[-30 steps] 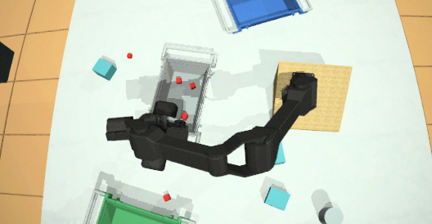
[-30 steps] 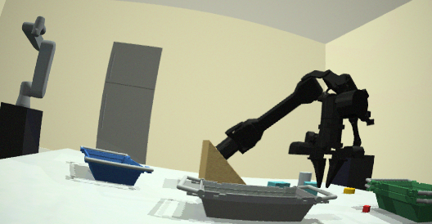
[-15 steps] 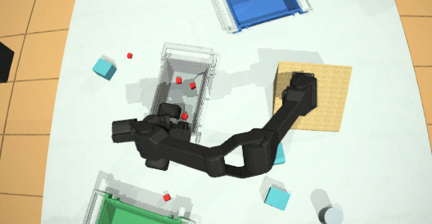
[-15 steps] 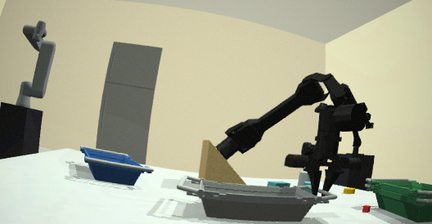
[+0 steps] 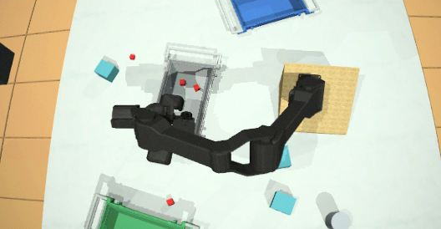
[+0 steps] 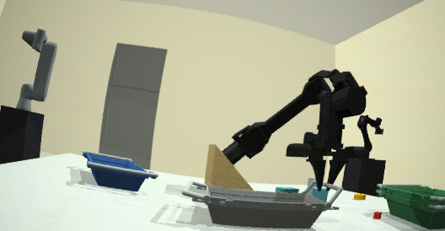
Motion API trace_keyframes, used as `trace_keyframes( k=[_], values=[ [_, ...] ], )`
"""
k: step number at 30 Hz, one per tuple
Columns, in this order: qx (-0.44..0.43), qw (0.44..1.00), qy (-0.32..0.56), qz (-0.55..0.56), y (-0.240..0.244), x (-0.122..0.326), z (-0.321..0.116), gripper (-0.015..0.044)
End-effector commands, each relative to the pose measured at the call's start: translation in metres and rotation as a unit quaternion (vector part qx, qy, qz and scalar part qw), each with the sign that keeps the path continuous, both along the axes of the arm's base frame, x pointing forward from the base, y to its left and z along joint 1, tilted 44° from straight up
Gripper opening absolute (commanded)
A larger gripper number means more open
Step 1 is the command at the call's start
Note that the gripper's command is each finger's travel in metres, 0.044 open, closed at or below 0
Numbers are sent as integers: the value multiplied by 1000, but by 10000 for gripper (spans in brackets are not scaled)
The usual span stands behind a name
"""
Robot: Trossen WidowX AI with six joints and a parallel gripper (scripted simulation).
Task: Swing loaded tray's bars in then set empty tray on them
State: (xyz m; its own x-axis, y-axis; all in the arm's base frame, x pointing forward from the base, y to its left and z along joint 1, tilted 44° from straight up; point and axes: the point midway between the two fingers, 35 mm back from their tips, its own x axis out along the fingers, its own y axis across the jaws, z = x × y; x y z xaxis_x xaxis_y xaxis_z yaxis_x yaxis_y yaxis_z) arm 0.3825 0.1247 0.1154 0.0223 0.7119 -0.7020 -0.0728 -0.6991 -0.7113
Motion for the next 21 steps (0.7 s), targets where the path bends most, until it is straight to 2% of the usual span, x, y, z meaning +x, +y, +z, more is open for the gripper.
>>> trace_keyframes(
  k=[1,12,21],
  values=[
    [-16,1000,8,-4,-13,-1,-16,88],
    [-16,1000,8,-4,-21,-4,-53,88],
    [-17,1000,8,-4,-44,-3,-20,88]
  ],
)
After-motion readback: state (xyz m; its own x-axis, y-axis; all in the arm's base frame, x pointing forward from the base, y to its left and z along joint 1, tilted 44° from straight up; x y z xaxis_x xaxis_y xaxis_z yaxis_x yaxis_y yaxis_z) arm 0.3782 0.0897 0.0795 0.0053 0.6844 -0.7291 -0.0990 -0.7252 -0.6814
